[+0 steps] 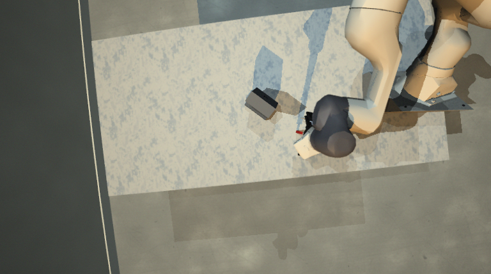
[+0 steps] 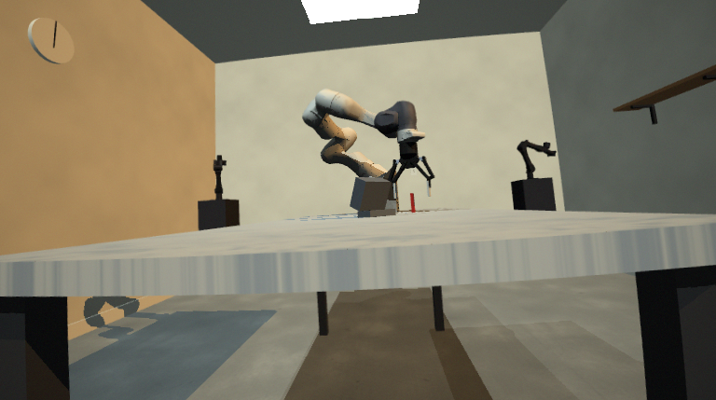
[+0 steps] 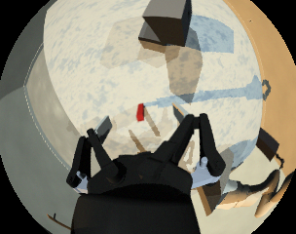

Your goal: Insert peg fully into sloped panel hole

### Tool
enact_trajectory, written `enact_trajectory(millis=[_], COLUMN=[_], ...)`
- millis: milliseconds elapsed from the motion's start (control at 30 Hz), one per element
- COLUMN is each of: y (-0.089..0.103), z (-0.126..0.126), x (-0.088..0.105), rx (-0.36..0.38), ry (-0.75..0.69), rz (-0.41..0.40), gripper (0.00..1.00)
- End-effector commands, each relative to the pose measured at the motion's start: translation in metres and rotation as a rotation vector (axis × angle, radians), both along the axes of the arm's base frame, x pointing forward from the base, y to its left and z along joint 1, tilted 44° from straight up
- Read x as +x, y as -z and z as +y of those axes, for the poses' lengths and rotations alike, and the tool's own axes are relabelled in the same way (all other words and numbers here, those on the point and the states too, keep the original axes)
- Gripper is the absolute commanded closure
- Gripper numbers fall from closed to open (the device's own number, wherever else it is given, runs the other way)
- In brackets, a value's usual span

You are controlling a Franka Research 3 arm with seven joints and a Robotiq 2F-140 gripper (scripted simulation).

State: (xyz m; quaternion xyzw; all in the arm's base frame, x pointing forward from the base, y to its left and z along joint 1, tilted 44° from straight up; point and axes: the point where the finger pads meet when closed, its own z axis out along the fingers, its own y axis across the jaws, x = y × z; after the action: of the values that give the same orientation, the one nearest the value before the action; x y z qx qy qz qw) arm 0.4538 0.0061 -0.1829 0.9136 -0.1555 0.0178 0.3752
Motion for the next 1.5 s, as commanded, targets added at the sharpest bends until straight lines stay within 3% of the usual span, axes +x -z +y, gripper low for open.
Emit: enact_trajectory(millis=[0, 1467], y=[-0.0002, -0.0002], z=[0.0002, 0.0002], x=[0.0001, 0.0001], rx=[0.000, 0.000], ry=[0.000, 0.000], rz=[0.000, 0.000], gripper=[0.09, 0.80])
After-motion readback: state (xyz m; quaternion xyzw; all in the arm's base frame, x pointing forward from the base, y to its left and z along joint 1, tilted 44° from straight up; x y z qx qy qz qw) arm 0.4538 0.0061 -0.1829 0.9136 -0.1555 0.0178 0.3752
